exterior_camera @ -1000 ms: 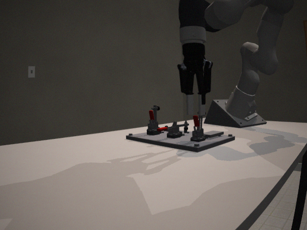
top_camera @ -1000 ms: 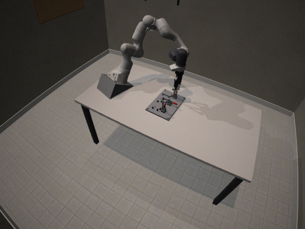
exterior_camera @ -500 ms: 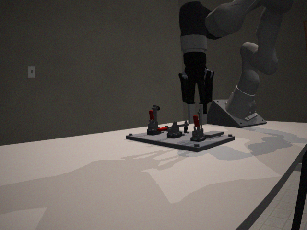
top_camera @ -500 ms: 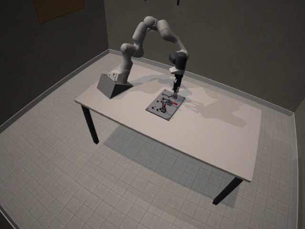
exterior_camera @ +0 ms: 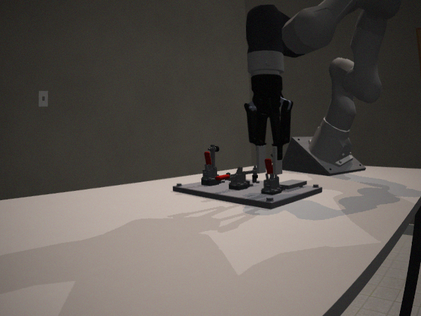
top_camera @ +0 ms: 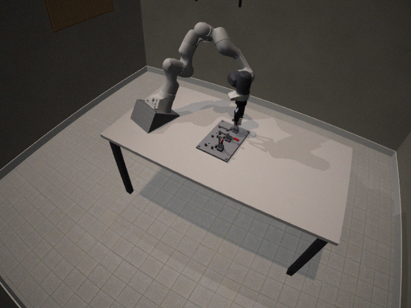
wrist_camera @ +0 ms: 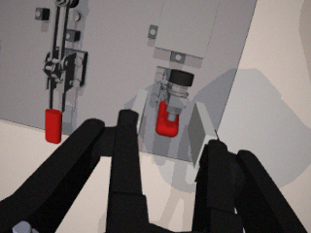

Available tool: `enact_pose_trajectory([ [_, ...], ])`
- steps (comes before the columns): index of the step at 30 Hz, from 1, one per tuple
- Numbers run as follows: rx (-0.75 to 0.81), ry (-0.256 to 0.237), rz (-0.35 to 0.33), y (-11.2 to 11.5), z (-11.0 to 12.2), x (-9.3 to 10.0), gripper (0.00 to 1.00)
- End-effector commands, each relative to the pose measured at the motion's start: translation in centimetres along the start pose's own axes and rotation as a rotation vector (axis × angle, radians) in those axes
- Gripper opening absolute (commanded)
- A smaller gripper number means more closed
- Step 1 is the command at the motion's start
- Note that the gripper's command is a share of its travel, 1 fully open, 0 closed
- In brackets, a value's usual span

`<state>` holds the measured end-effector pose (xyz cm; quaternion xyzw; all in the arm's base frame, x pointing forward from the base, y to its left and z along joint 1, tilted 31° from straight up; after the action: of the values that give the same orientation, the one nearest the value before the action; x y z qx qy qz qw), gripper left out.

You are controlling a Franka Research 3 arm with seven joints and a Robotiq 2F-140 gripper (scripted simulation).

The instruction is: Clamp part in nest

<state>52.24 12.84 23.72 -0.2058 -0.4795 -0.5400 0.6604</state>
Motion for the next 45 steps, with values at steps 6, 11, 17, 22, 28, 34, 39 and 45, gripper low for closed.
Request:
enact_pose_trajectory([
  [6, 0.003, 0.0, -0.003, 0.03, 0.07, -0.14, 0.28],
  [11, 0.003, 0.0, -0.003, 0.03, 0.07, -0.14, 0.0],
  [17, 0.003, 0.0, -0.003, 0.03, 0.07, -0.14, 0.0],
  [22, 0.003, 0.0, -0.003, 0.03, 0.07, -0.14, 0.0],
  [28, 0.003, 0.0, -0.003, 0.03, 0.07, -0.14, 0.0],
  [34, 0.003, 0.0, -0.003, 0.03, 0.07, -0.14, 0.0],
  [39, 0.003, 0.0, -0.003, 0.03, 0.07, -0.14, 0.0],
  [45, 0.003, 0.0, -0.003, 0.04, 0.06, -0.14, 0.0],
])
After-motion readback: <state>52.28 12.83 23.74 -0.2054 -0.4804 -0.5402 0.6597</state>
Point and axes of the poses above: the point where the finger pads meet when closed, its own x axis back along the fingers, its own z axis across the jaws, y = z × x, the point moved 9 cm from there along x, back along the fingers, and after that the axes turned 15 degrees about x, right-handed, at the moved point
